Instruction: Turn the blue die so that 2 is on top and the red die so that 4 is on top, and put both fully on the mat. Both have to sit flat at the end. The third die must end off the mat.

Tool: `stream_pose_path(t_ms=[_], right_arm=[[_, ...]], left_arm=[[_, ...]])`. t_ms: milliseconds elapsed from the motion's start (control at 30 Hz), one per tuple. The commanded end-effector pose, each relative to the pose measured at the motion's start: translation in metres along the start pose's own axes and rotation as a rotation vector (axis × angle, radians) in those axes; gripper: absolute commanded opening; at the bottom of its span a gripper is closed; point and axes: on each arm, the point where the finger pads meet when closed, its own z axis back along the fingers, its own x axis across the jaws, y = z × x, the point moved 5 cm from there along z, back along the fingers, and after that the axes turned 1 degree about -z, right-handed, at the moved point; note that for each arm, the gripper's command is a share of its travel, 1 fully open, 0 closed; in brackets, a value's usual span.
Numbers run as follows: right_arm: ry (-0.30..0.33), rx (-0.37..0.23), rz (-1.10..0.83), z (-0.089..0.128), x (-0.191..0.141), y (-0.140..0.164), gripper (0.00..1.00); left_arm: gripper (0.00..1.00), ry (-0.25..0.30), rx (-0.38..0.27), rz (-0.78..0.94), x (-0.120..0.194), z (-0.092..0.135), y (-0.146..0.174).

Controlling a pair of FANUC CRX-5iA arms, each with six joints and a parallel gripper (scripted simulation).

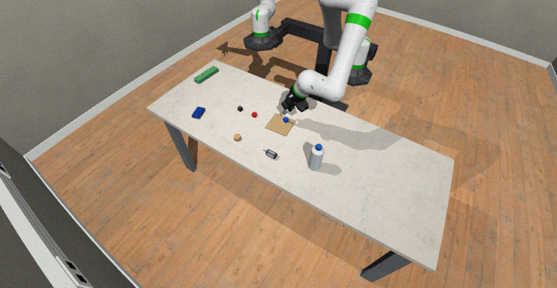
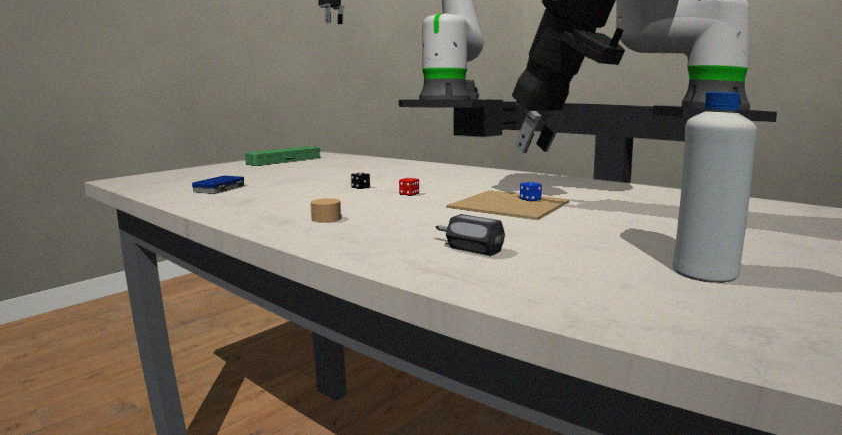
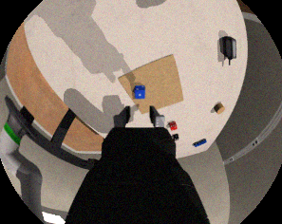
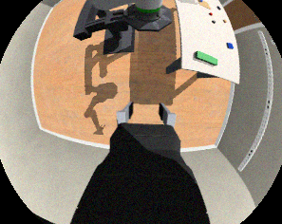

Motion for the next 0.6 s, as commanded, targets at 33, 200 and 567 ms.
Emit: stream_pose_path(t_ms=[33,200,567], right_arm=[[0.0,-0.002,0.0,0.001,0.0,0.0,1.0],[0.0,-0.002,0.0,0.001,0.0,0.0,1.0],[0.0,-0.002,0.0,0.001,0.0,0.0,1.0]], left_arm=[[0.79,0.001,-0.022,-0.001,0.0,0.0,0.001],[0.79,0.007,-0.153,0.0,-0.001,-0.003,0.009],[0.79,-0.006,-0.269,-0.002,0.0,-0.002,0.016]])
